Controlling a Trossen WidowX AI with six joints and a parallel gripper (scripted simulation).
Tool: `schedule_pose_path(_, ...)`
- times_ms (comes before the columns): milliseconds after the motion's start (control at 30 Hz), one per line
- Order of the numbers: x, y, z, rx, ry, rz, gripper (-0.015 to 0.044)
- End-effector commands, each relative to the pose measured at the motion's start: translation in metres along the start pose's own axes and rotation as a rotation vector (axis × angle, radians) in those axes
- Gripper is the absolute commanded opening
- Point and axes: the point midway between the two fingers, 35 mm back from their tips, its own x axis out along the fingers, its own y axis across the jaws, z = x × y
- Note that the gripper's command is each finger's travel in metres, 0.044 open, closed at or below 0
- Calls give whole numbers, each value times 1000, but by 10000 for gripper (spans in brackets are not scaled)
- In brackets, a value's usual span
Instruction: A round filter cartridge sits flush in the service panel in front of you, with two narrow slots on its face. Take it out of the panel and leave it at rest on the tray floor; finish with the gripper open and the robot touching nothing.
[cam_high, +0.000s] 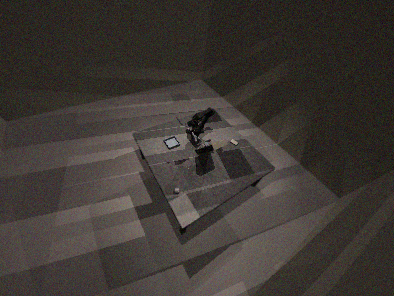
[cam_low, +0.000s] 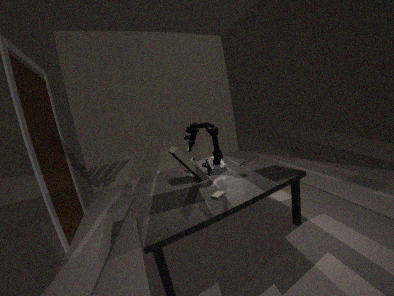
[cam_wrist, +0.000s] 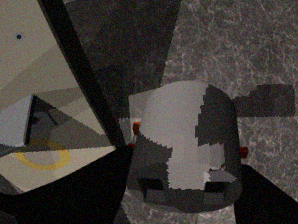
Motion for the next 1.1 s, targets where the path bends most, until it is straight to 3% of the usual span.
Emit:
schedule_pose_path(0, -1, -25, -6, 117, -6, -72, 0)
schedule_pose_path(433, -2, -113, -37, 601, -60, -333, 0)
schedule_pose_path(667, -1, -122, -43, 640, -66, -354, 0)
schedule_pose_path(1067, 22, -184, -127, 898, -75, -502, 0)
